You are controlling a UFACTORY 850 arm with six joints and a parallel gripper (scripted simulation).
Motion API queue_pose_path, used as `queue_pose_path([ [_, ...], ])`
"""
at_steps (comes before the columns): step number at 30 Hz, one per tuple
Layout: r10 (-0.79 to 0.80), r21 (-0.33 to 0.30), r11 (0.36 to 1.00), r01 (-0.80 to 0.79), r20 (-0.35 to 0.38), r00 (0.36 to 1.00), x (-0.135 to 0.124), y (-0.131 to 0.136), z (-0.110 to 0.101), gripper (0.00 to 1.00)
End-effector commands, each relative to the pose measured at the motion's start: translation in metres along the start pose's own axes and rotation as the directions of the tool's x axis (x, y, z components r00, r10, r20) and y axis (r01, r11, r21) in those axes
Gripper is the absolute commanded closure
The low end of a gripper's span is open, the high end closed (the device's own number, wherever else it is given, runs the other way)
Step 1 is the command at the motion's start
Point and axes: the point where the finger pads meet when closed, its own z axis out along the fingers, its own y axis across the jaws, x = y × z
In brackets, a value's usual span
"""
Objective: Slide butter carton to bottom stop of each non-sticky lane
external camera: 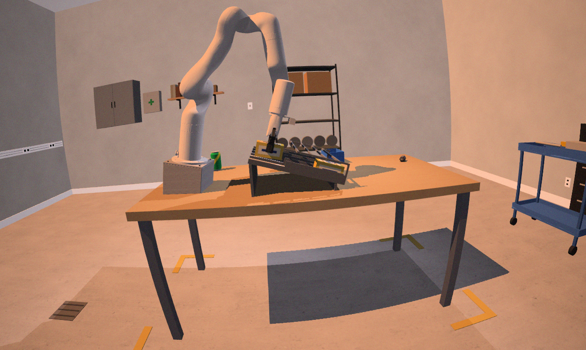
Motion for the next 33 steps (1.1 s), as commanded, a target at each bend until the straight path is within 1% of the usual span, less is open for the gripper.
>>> queue_pose_path([
  [1, 0.000, 0.000, 1.000, 0.000, -0.001, 1.000, 0.0006, 0.0001, -0.0005, 1.00],
  [33, 0.000, 0.000, 1.000, 0.000, -0.001, 1.000, 0.0007, 0.0003, 0.0036, 1.00],
])
